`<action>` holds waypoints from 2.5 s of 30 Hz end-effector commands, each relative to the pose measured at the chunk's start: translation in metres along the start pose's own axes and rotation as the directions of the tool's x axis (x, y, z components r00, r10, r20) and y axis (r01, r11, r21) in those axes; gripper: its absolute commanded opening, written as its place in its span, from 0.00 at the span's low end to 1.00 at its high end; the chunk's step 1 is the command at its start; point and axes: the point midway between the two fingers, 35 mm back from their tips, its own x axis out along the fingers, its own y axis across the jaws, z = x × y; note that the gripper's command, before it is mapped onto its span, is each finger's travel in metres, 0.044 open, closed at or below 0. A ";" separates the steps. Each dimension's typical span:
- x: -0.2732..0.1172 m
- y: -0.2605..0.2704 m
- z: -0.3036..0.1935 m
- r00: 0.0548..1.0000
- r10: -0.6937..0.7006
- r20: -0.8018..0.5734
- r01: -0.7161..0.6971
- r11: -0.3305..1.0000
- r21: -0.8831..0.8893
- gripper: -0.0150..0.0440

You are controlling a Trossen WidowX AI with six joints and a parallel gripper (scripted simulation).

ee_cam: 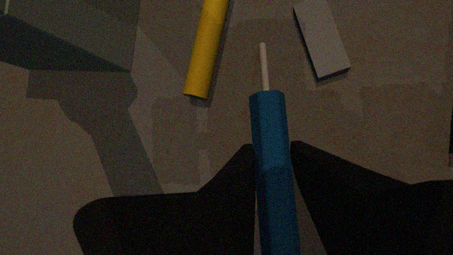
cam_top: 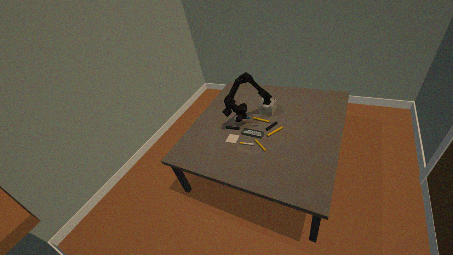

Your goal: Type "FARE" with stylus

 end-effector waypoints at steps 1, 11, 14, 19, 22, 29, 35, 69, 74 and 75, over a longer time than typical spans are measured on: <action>-0.001 -0.008 0.003 1.000 -0.020 0.015 0.018 0.994 0.111 0.25; -0.002 -0.026 0.016 0.996 -0.065 0.061 0.034 0.909 0.415 0.25; -0.002 -0.031 0.020 0.994 -0.077 0.076 0.029 0.865 0.500 0.25; -0.003 -0.040 0.027 0.990 -0.097 0.101 0.012 0.777 0.629 0.25; -0.003 -0.045 0.031 0.987 -0.109 0.116 -0.004 0.715 0.699 0.25; -0.004 -0.056 0.042 0.979 -0.135 0.153 -0.055 0.547 0.835 0.25; -0.005 -0.066 0.051 0.970 -0.157 0.186 -0.114 0.384 0.916 0.25; -0.013 -0.114 0.106 0.889 -0.251 0.384 -0.455 -0.583 0.673 0.25; -0.015 -0.120 0.114 0.872 -0.260 0.414 -0.467 -0.692 0.550 0.25; -0.015 -0.122 0.116 0.869 -0.262 0.419 -0.468 -0.712 0.524 0.25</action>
